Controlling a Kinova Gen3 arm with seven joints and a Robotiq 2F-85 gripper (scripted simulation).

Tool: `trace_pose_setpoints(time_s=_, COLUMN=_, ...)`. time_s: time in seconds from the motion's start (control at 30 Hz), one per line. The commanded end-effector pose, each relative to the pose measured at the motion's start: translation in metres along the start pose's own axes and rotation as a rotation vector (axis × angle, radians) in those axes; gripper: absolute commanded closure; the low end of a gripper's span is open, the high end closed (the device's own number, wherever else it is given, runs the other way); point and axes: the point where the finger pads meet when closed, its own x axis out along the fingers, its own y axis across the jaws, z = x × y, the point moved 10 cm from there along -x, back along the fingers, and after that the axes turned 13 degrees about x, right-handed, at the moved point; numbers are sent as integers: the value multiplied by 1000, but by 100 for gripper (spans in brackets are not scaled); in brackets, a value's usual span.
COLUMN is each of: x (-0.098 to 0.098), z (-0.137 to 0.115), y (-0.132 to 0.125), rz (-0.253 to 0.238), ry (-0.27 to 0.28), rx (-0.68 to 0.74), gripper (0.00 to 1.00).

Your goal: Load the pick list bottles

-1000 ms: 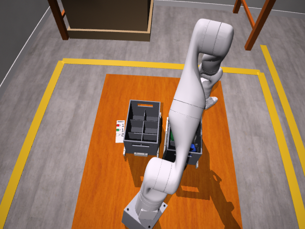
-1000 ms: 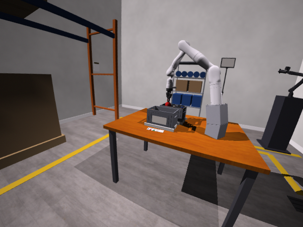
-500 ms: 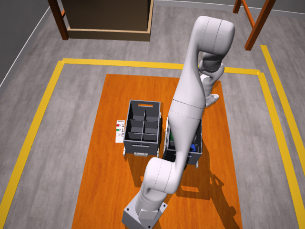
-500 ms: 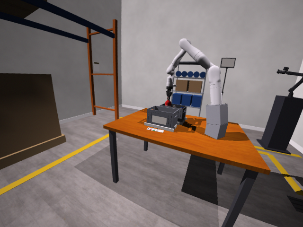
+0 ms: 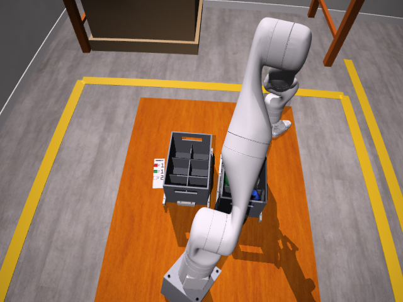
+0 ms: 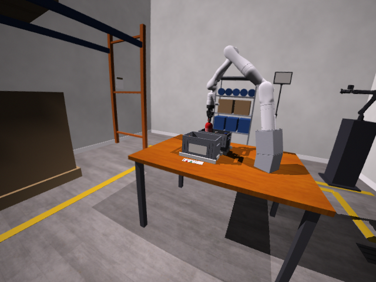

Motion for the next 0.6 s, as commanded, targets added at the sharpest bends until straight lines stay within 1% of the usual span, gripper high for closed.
trace_pose_setpoints(time_s=0.0, x=-7, z=0, y=0, rz=-2, ry=-2, rx=0, gripper=90)
trace_pose_setpoints(time_s=0.13, x=-10, z=0, y=0, rz=-2, ry=-2, rx=0, gripper=90)
trace_pose_setpoints(time_s=0.57, x=-32, z=0, y=0, rz=-2, ry=-2, rx=0, gripper=90)
